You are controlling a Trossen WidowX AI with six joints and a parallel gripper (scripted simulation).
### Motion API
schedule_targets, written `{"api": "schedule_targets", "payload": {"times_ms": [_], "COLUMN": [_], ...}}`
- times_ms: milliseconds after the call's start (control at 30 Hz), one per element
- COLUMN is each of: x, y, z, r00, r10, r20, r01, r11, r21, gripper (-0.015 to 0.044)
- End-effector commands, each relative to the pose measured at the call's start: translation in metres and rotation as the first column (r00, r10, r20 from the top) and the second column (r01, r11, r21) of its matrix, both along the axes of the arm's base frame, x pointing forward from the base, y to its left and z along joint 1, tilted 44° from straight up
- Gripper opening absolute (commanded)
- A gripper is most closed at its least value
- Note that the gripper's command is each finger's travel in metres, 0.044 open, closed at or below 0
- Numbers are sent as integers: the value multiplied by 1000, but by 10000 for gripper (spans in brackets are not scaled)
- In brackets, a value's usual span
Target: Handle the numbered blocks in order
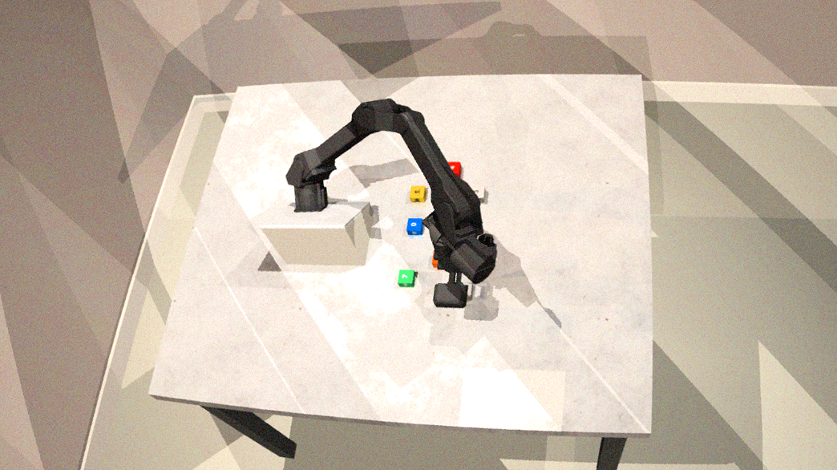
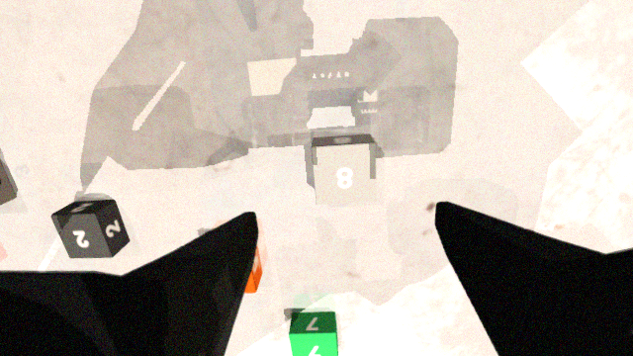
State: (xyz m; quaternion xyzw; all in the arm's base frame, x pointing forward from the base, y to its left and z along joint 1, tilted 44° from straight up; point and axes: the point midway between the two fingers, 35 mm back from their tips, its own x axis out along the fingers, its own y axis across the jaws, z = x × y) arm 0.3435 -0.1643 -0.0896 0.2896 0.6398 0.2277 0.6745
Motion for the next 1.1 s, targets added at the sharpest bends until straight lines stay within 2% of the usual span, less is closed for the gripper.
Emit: {"api": "schedule_targets", "payload": {"times_ms": [0,167,500,800,933,1067], "x": [-4,-7,-10,-55,-59,-53], "y": [-33,-45,-42,7,12,38], "z": [32,47,50,88,91,60], "r00": [1000,1000,1000,1000,1000,1000], "r10": [-2,-2,-2,-2,-2,-2], "r20": [6,5,5,1,1,2], "r01": [2,2,2,2,2,2], "r11": [1000,1000,1000,1000,1000,1000], "r21": [-12,-11,-11,-7,-6,-7], "gripper": [243,120,120,120,120,225]}}
